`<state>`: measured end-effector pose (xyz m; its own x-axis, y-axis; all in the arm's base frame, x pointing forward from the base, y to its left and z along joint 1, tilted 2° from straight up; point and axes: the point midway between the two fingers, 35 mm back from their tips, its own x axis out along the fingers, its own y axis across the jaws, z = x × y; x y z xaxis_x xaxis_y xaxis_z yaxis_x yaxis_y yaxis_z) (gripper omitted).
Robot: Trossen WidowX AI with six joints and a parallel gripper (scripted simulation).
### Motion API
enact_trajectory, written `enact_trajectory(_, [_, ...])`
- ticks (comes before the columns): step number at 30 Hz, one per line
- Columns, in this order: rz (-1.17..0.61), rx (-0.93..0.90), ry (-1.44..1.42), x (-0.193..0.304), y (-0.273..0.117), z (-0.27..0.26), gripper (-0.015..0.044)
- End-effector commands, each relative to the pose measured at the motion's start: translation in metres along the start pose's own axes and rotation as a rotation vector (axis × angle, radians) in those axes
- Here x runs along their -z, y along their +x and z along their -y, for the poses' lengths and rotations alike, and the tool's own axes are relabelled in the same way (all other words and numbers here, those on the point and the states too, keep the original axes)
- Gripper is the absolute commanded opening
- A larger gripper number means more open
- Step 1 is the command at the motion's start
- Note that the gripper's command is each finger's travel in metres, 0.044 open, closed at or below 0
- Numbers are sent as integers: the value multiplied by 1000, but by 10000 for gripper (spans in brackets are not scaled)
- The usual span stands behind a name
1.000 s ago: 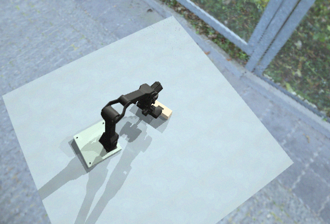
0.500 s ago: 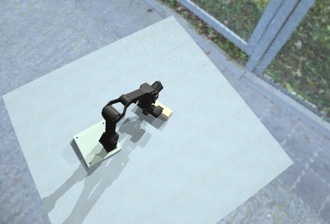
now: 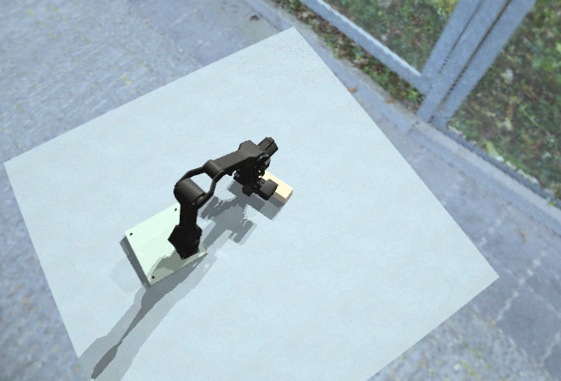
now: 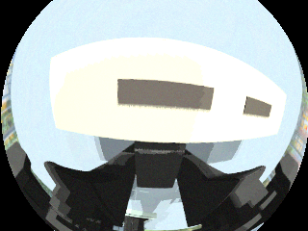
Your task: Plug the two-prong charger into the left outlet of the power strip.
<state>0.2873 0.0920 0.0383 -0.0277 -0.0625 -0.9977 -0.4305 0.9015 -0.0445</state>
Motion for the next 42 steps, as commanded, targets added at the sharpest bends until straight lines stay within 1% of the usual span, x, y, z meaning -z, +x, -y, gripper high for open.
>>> enact_trajectory(1, [6,3,2,-4,0,0,0])
enact_trajectory(42, [7,3,2,-19,-2,0,0])
